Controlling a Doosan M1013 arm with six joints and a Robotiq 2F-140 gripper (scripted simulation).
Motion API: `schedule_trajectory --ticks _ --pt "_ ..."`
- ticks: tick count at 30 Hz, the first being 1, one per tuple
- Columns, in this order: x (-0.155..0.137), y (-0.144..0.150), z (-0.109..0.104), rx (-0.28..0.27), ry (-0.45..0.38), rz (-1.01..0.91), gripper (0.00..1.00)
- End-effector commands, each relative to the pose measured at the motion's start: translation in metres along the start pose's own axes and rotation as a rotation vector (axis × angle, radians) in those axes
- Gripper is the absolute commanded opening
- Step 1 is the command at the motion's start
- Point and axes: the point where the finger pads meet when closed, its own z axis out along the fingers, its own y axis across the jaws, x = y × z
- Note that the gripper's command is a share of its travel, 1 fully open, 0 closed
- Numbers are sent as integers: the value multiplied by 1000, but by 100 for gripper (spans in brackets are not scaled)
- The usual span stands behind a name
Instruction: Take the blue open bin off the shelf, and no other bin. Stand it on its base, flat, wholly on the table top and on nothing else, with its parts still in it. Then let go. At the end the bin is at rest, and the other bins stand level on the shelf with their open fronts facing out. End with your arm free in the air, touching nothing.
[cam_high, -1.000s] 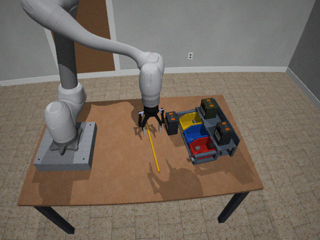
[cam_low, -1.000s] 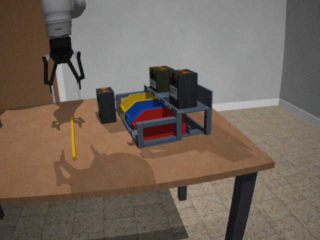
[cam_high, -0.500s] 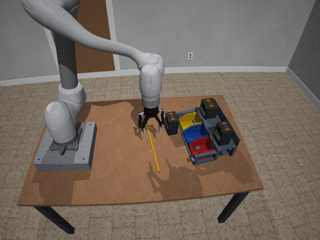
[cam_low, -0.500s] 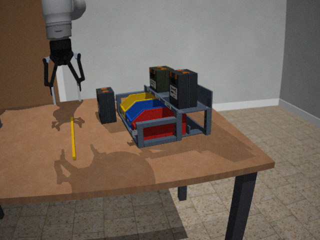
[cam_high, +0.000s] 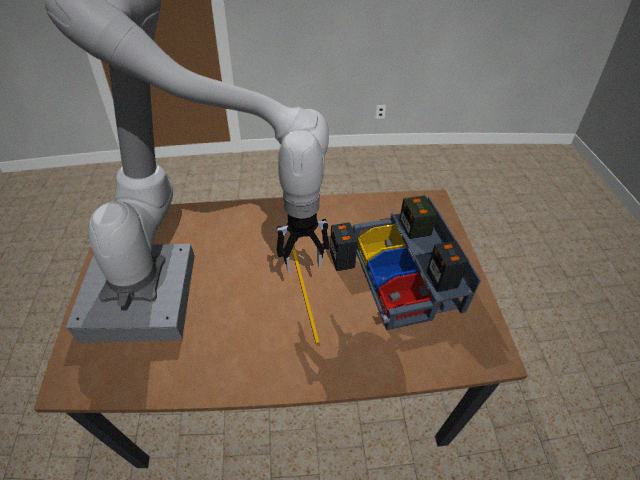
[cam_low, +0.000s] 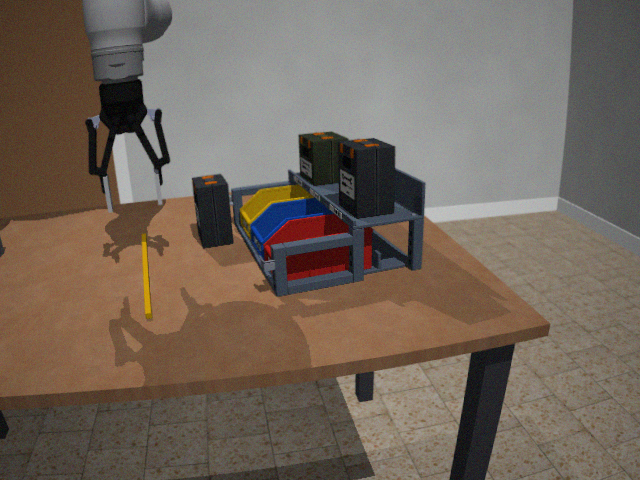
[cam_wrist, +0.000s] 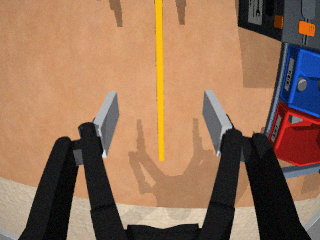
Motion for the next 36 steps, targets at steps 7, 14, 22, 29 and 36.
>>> schedule_trajectory --ticks 7,14,22,29,36 --pt "0 0 2 0 0 0 57" --pt "0 0 2 0 0 0 57" --pt "0 50 3 0 0 0 57" --pt "0 50 3 0 0 0 57" --pt "0 70 3 0 0 0 57"
